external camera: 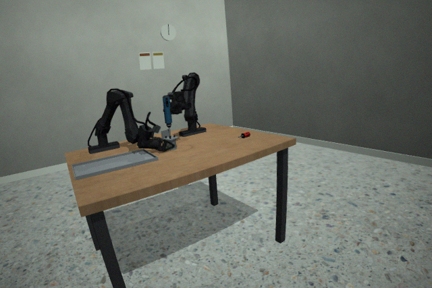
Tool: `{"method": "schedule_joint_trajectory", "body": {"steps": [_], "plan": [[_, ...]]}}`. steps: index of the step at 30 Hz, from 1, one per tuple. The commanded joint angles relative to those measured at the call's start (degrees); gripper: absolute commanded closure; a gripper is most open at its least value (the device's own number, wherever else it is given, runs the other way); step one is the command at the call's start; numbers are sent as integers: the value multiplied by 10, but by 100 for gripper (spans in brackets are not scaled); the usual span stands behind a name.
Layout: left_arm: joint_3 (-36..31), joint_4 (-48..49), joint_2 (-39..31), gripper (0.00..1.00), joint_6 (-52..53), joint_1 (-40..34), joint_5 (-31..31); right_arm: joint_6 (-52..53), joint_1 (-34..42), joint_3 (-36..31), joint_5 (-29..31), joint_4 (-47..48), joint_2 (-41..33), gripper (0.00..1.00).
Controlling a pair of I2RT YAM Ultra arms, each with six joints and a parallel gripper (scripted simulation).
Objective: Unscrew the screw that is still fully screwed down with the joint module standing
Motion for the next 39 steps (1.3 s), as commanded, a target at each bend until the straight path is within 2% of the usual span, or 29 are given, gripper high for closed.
{"method": "schedule_joint_trajectory", "body": {"steps": [1, 39], "plan": [[8, 42, 8, 58, -2, 0, 0, 4, -7, -1, -4, 2, -19, 41], [6, 49, 13, 58, -2, 0, 0, 4, -7, -1, -5, 2, -19, 41]]}}
